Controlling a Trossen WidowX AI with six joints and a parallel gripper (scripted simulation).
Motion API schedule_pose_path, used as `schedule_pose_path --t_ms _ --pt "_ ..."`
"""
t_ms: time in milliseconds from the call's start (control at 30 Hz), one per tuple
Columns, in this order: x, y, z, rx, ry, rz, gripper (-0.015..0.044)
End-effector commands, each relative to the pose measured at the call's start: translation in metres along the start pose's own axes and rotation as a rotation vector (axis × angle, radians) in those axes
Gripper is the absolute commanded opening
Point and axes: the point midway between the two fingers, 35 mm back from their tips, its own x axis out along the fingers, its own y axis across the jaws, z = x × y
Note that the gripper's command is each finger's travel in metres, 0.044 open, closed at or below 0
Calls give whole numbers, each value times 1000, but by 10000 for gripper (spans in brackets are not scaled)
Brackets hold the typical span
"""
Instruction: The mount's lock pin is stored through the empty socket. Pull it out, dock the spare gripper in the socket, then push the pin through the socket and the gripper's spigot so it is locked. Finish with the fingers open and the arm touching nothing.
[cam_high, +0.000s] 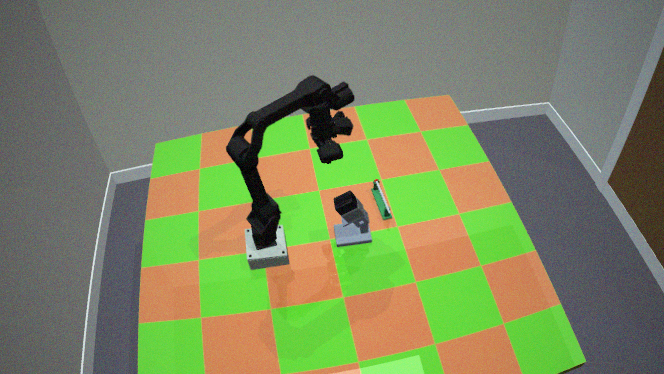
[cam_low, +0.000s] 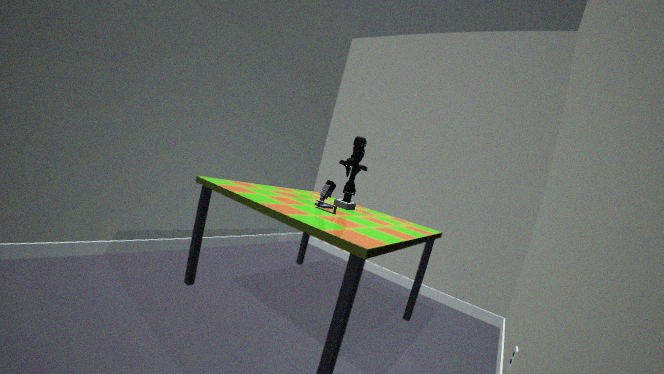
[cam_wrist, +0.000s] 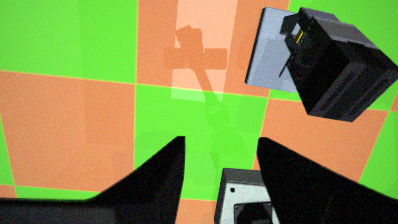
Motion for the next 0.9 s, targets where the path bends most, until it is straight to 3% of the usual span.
schedule_pose_path --t_ms 0,500,867 --pt "9 3 30 -238 5 -42 180" --pt "89 -14 154 -1473 197 -158 180" --pt "93 -19 159 -1531 211 -157 180"
